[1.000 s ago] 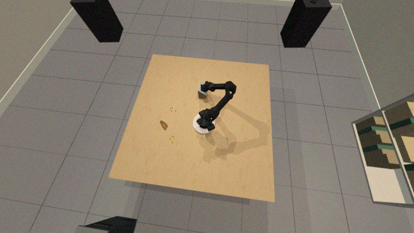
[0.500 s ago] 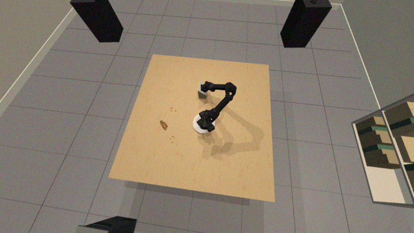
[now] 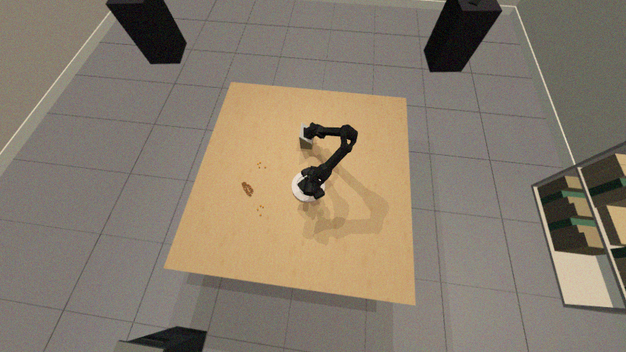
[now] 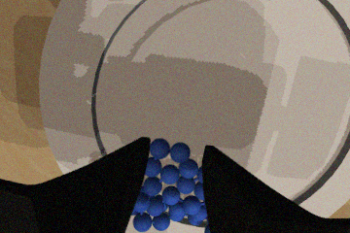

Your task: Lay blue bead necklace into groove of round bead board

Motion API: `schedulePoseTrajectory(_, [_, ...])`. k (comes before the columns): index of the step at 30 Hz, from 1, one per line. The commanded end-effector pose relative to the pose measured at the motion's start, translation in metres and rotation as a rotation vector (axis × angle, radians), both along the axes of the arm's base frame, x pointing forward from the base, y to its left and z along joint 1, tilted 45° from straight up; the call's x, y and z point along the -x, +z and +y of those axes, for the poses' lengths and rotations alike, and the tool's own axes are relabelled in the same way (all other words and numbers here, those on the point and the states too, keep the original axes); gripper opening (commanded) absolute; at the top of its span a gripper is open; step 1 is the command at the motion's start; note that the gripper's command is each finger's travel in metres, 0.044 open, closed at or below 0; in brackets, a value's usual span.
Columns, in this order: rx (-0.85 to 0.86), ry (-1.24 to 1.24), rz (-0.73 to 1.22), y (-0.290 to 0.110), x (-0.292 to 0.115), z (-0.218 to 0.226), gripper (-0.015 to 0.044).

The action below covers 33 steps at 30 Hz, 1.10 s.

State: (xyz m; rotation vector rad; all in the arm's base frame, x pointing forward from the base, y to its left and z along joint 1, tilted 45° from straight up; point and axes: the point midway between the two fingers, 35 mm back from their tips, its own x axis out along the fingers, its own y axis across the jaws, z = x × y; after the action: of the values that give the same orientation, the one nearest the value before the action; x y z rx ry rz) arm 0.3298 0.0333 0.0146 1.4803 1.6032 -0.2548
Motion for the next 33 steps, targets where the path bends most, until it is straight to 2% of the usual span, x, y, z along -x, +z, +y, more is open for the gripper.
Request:
schedulePoseTrajectory(1, [0.000,0.000,-0.001,0.0003,-0.0003,-0.0002,0.0013])
schedulePoseTrajectory(3, [0.000,0.000,-0.001,0.0003,-0.0003,-0.0002,0.0000])
schedulePoseTrajectory(33, [0.000,0.000,-0.001,0.0003,-0.0003,-0.0002,0.0000])
